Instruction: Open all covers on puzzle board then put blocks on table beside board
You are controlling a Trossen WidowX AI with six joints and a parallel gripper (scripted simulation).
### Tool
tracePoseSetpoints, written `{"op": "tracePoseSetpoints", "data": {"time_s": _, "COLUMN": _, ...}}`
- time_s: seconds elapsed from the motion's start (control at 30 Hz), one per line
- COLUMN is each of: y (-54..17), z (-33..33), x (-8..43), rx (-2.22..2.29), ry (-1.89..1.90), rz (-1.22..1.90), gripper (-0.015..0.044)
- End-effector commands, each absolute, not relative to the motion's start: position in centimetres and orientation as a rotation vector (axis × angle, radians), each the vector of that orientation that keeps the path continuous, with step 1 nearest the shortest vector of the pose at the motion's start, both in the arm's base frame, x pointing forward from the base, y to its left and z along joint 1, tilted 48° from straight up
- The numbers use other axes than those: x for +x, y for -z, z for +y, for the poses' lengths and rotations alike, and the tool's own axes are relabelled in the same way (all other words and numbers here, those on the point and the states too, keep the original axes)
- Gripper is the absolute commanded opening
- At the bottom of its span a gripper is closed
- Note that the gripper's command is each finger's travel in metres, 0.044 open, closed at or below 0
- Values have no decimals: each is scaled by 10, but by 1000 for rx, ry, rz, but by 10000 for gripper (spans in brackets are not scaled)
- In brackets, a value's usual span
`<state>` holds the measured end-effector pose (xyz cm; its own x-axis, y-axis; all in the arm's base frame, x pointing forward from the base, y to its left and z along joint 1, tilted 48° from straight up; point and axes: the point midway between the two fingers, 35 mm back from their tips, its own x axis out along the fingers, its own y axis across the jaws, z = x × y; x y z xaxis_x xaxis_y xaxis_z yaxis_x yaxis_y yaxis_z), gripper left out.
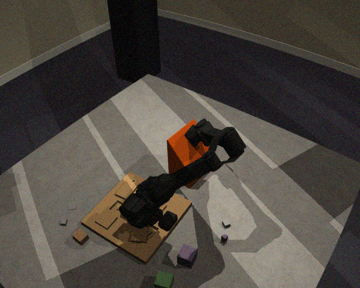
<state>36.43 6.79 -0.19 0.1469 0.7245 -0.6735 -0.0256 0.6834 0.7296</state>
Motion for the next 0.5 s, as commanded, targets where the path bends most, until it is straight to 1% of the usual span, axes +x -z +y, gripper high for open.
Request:
{"op": "tracePoseSetpoints", "data": {"time_s": 0.0, "y": 7, "z": 66, "x": 364, "rx": 658, "ry": -599, "rz": 1333, "gripper": 0}}
{"op": "tracePoseSetpoints", "data": {"time_s": 0.47, "y": 19, "z": 54, "x": 368, "rx": 657, "ry": -598, "rz": 1333, "gripper": 0}}
